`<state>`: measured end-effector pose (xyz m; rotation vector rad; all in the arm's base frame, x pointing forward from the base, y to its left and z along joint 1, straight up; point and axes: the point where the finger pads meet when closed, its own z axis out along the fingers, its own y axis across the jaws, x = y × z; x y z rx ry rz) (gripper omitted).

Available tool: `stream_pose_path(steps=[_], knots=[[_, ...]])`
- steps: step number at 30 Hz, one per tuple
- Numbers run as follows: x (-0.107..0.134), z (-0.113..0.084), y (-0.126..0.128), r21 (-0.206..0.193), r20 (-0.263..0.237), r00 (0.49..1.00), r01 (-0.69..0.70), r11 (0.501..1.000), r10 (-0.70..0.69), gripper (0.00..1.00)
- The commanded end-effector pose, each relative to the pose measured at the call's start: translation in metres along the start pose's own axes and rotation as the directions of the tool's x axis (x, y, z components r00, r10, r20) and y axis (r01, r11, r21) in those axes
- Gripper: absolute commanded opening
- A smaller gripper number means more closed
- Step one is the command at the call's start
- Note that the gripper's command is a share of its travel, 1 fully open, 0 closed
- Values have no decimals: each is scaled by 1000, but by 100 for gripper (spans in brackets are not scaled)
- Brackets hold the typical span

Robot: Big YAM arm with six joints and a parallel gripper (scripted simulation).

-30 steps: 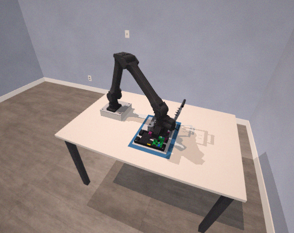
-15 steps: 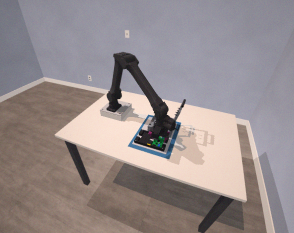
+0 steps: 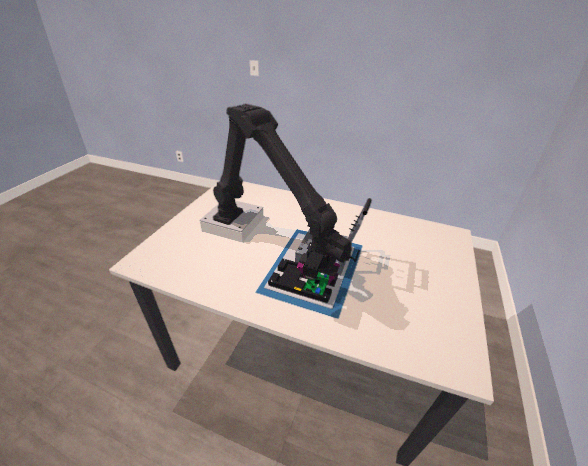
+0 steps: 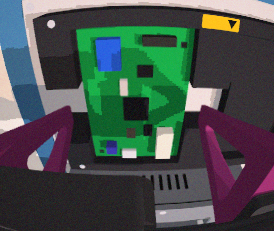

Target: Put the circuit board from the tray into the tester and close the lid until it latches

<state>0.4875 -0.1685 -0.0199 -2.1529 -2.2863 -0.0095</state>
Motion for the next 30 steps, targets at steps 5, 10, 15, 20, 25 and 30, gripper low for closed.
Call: stream_pose_path(steps=[5,10,15,20,25,30], knots=[[6,-11,9,-36,15,1000,5,999,-5,92],[6,-11,9,-36,15,1000,5,999,-5,92],[6,-11,9,-36,15,1000,5,999,-5,92],[6,-11,9,-36,15,1000,5,999,-5,92],[6,-11,9,-35,15,1000,5,999,-5,92],[6,-9,9,-32,14,1000,5,999,-5,92]])
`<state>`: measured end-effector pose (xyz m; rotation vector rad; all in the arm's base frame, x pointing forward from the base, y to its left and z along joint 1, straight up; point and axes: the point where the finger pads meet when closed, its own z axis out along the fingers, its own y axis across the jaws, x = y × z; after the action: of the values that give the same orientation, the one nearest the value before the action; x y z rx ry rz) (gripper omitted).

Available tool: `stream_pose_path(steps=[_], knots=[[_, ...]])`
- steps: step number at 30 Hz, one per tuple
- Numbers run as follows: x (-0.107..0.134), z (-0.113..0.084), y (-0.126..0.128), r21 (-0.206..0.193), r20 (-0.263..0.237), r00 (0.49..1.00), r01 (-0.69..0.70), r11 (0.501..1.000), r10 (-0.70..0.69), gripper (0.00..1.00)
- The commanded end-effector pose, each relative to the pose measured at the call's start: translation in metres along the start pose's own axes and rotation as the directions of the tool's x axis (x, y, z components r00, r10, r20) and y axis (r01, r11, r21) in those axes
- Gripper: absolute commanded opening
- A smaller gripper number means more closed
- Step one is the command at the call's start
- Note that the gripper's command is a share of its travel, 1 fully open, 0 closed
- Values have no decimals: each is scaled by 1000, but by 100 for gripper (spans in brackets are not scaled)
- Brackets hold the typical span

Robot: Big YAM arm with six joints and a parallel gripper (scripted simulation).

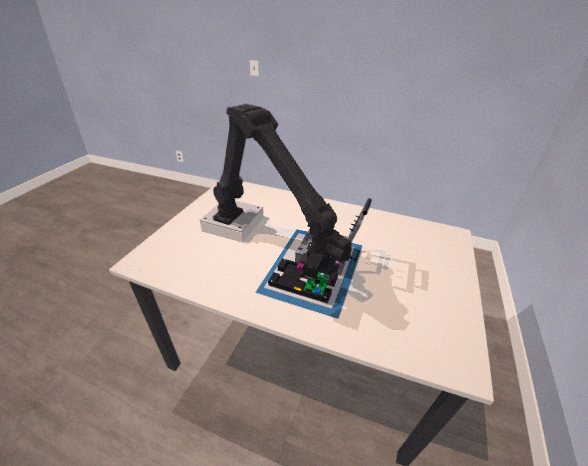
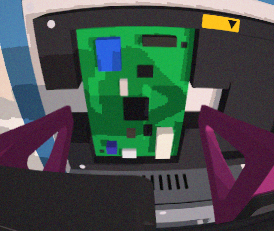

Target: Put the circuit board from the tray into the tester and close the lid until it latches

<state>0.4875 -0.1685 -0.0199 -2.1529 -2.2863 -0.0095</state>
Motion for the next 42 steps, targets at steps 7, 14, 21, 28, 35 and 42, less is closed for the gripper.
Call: stream_pose_path(steps=[7,14,21,28,35,42], knots=[[7,2,7,-18,8,1000,5,1000,-5,92],[8,9,6,-11,5,1000,5,1000,-4,92],[8,14,5,-9,4,1000,5,1000,-4,92],[8,13,6,-17,7,1000,5,1000,-5,92],[8,16,6,-13,6,1000,5,1000,-5,92],[8,17,5,-11,5,1000,5,1000,-5,92]])
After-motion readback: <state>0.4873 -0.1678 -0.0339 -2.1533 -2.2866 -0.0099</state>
